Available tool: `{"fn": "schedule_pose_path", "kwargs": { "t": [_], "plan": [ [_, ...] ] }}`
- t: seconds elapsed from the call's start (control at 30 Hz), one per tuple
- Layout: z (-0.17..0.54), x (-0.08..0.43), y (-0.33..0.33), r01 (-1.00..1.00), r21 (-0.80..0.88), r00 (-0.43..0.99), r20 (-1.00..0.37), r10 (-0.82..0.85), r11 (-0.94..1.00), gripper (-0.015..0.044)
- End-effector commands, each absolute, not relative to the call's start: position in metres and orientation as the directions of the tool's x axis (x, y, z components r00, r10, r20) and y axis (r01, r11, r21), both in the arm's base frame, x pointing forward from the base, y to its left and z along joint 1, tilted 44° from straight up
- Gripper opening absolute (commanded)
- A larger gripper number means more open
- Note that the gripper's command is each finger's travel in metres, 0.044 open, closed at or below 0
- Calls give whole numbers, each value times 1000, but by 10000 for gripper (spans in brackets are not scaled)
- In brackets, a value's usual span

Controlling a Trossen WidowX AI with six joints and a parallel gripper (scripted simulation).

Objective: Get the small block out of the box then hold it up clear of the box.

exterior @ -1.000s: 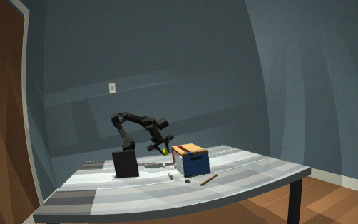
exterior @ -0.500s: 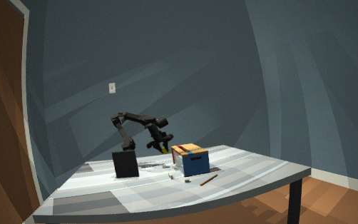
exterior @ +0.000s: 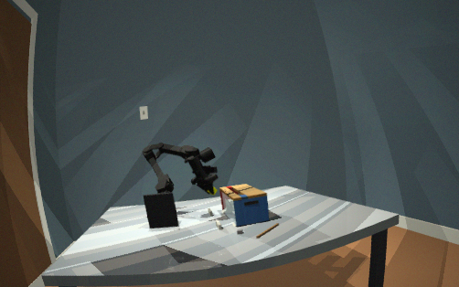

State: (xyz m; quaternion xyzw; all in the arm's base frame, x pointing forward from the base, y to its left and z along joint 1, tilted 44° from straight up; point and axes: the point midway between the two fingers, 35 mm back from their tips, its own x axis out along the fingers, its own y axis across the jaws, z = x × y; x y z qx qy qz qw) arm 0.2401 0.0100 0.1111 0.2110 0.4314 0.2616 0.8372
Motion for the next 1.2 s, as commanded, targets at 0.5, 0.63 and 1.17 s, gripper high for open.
{"fn": "schedule_pose_path", "kwargs": {
  "t": [0.5, 0.63, 1.17],
  "plan": [
    [124, 236, 3, 344, 815, 501, -580, 643, 467, 0],
    [126, 235, 1, 463, 811, 503, -573, 647, 358, 0],
    [137, 230, -4, 795, 591, 516, -541, 664, -136, 0]
  ]
}}
